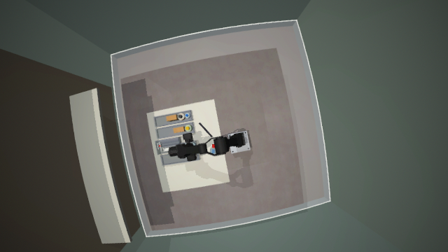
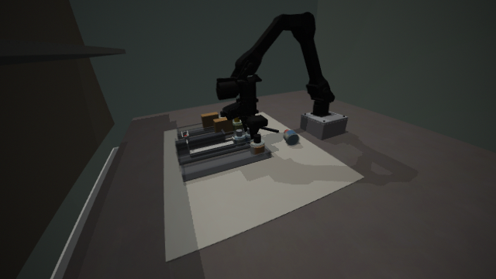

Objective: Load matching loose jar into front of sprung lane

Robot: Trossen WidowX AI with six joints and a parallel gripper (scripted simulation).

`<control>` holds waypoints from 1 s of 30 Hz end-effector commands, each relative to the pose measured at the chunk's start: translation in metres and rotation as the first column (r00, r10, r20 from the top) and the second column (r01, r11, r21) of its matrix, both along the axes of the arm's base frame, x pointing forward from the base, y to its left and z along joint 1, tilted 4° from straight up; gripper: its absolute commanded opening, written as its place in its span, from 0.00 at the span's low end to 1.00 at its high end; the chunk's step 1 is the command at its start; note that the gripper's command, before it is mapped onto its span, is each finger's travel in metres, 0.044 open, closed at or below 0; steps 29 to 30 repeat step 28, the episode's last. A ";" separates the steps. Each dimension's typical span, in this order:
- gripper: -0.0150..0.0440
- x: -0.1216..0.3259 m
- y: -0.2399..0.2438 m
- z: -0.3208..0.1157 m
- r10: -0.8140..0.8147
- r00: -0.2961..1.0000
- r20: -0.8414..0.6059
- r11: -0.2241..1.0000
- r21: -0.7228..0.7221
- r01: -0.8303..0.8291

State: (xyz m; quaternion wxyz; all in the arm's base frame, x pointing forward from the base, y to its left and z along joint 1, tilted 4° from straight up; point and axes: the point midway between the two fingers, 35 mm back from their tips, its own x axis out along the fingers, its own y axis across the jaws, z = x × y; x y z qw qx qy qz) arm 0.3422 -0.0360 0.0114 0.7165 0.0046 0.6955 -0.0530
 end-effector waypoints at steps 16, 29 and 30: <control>0.78 -0.001 0.002 0.020 0.001 1.000 -0.001 1.000 -0.001 -0.001; 0.78 -0.034 0.004 0.021 0.001 1.000 -0.004 1.000 -0.001 -0.001; 0.78 -0.034 0.004 0.021 0.001 1.000 -0.004 1.000 -0.001 -0.001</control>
